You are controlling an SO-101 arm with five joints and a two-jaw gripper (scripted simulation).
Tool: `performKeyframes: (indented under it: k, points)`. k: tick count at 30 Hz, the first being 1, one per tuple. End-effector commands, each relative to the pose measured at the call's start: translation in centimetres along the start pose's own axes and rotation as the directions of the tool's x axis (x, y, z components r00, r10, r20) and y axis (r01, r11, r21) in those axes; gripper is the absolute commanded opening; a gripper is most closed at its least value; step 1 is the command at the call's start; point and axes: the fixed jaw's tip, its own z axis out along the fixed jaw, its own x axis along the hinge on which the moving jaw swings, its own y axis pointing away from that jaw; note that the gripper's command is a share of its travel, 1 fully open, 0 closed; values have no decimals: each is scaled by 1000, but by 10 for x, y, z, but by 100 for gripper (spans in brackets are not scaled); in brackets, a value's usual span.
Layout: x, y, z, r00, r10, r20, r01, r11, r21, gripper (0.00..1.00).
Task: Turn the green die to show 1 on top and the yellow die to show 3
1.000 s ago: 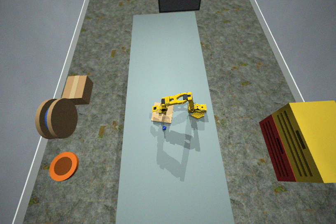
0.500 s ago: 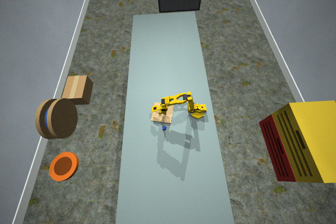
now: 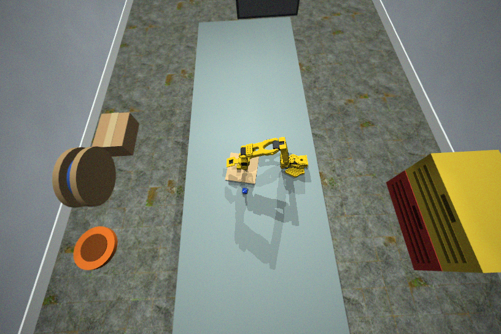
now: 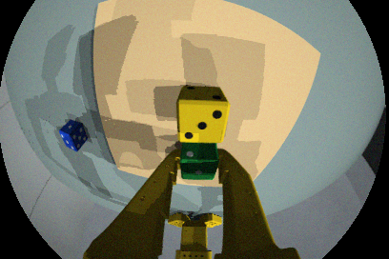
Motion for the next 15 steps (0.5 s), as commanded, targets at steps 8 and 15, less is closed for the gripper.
performKeyframes:
  k: [8,15]
  points:
    - [-3,3,-3,1000,-2,26,2,1000,-3,12]
    - [-3,3,-3,1000,-2,26,2,1000,-3,19]
